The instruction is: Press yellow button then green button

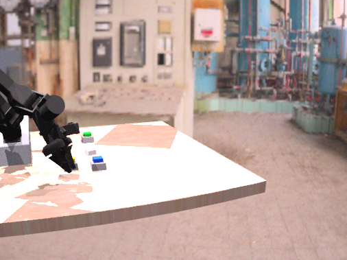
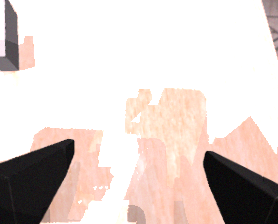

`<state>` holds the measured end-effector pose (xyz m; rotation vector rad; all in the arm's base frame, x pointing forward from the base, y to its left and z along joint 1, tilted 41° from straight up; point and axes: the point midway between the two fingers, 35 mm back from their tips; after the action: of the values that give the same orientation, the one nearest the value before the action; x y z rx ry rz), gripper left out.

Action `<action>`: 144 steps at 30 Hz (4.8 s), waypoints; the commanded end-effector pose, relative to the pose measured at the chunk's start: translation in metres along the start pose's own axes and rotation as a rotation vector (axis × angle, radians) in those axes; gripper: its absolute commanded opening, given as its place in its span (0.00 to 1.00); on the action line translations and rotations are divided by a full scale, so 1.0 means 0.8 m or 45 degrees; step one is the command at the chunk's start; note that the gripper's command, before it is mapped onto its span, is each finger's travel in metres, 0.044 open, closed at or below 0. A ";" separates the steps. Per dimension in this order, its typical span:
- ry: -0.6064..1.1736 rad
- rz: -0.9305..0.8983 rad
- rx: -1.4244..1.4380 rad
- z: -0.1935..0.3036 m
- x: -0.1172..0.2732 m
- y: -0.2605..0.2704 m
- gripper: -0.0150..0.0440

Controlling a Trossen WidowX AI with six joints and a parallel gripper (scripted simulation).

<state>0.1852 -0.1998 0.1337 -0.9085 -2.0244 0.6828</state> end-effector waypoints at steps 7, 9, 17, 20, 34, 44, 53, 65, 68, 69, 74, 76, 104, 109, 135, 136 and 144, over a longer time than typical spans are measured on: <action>0.498 -0.390 0.058 -0.025 0.074 0.120 0.93; 0.566 -0.364 0.111 -0.028 0.095 0.126 0.93; 0.637 -0.265 0.216 -0.037 0.132 0.128 0.93; 0.637 -0.265 0.216 -0.037 0.132 0.128 0.93; 0.635 -0.262 0.216 0.000 0.066 0.140 0.53; 0.635 -0.262 0.216 0.000 0.066 0.140 0.29; 0.635 -0.263 0.216 0.003 0.060 0.141 0.29; 0.635 -0.262 0.216 0.015 0.039 0.145 0.29; 0.635 -0.262 0.216 0.018 0.034 0.145 0.29; 0.635 -0.261 0.216 0.019 0.033 0.146 0.29; 0.634 -0.261 0.216 0.021 0.030 0.146 0.29; 0.634 -0.261 0.216 0.021 0.030 0.146 0.29; 0.637 -0.266 0.216 -0.036 0.129 0.129 0.29; 0.636 -0.266 0.218 -0.038 0.133 0.129 0.29; 0.628 -0.306 0.226 -0.090 0.191 0.469 0.29; 0.630 -0.301 0.221 -0.083 0.194 0.486 0.29; 0.634 -0.284 0.204 -0.058 0.201 0.532 0.29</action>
<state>0.3062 0.1831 -0.0719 -0.6567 -1.5621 0.4538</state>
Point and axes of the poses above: the point midway between the two fingers, 35 mm back from their tips, its own x axis back along the fingers, its own y axis across the jaws, z = x × y, and after that the axes turned 9 degrees about -x, right-handed
